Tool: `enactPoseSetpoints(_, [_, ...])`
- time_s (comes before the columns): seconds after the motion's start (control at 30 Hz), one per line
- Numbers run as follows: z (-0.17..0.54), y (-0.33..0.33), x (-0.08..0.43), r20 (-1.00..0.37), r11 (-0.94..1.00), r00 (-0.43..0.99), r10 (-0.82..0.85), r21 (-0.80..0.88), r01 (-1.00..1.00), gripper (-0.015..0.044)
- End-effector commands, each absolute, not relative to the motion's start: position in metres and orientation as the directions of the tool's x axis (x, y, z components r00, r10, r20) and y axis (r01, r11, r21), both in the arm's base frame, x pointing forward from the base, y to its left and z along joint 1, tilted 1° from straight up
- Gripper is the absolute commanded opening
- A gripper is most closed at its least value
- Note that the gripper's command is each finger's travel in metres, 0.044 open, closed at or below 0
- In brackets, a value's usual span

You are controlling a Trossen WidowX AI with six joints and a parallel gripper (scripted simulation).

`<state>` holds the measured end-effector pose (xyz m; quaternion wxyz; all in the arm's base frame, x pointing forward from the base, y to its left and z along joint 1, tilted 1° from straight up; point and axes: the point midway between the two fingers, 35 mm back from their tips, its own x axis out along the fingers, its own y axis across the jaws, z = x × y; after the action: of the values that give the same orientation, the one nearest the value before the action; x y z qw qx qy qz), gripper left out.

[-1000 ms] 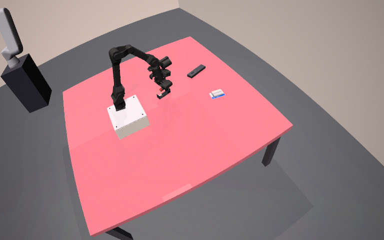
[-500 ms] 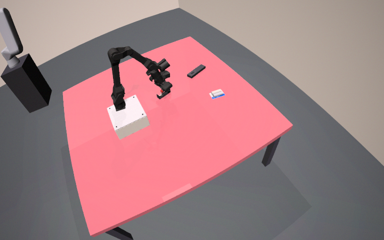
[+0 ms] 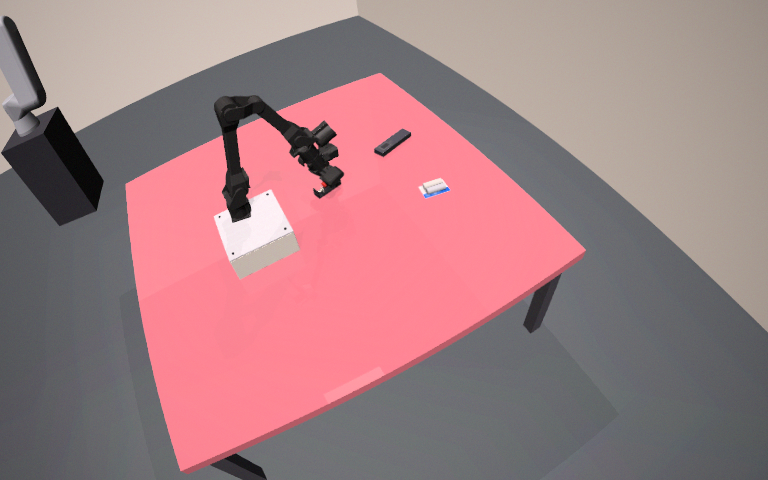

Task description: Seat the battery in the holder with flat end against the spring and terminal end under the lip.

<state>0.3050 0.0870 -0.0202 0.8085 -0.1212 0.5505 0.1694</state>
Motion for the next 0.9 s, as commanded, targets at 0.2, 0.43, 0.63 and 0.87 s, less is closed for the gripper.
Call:
enactPoseSetpoints(0.2, [-0.0217,0.0864,0.3045,-0.901,0.912,0.398,0.17,-0.009,-0.409,0.007])
enactPoseSetpoints(0.43, [-0.0245,0.0856,0.3025,-0.882,0.912,0.432,0.187,-0.008,-0.411,0.007])
enactPoseSetpoints(0.63, [-0.0264,0.0847,0.3004,-0.865,0.911,0.46,0.2,-0.009,-0.413,0.007])
enactPoseSetpoints(0.87, [-0.0274,0.0839,0.2982,-0.853,0.91,0.479,0.209,-0.009,-0.415,0.007])
